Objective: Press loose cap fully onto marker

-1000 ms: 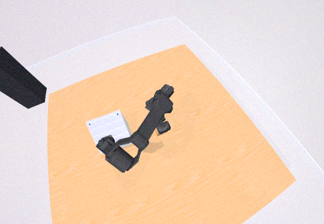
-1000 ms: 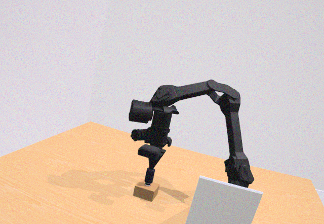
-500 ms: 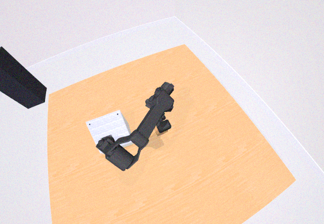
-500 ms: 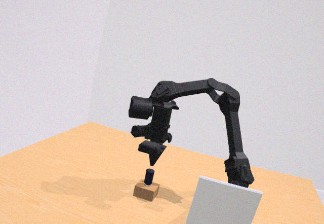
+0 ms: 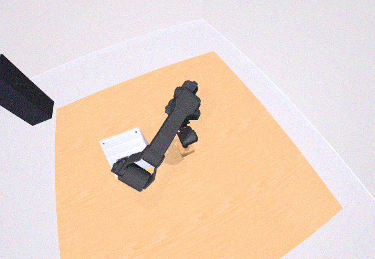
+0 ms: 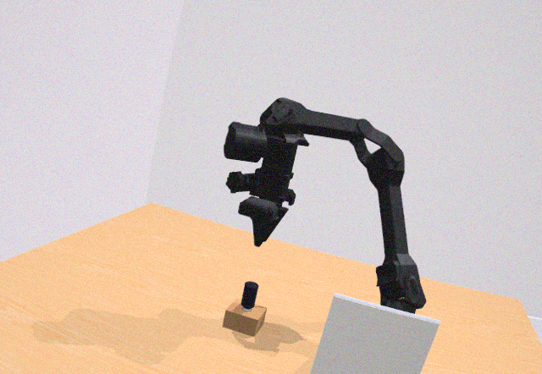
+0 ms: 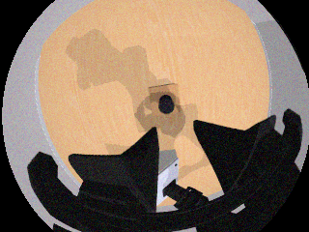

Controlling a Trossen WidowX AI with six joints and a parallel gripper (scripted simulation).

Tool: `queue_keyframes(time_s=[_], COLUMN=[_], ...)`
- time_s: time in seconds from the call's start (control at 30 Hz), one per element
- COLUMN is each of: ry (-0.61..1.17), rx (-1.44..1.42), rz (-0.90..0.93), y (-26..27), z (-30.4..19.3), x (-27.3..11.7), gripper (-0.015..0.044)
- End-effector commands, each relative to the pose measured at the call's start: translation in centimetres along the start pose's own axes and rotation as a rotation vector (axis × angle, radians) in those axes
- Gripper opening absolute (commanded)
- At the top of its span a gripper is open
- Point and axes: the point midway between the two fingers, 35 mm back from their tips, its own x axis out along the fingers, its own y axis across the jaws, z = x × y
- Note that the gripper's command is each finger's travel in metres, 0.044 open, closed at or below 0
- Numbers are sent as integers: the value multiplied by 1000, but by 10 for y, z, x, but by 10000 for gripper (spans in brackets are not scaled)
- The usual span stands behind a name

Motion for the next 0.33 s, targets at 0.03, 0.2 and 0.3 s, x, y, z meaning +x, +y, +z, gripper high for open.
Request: queue_keyframes(time_s=[0.03, 0.2, 0.3], ry=[4, 4, 4], rx=[5, 5, 5], rz=[2, 2, 2], y=[0, 0, 0], z=[-1, -1, -1], x=[0, 0, 0], gripper=[289, 420, 440])
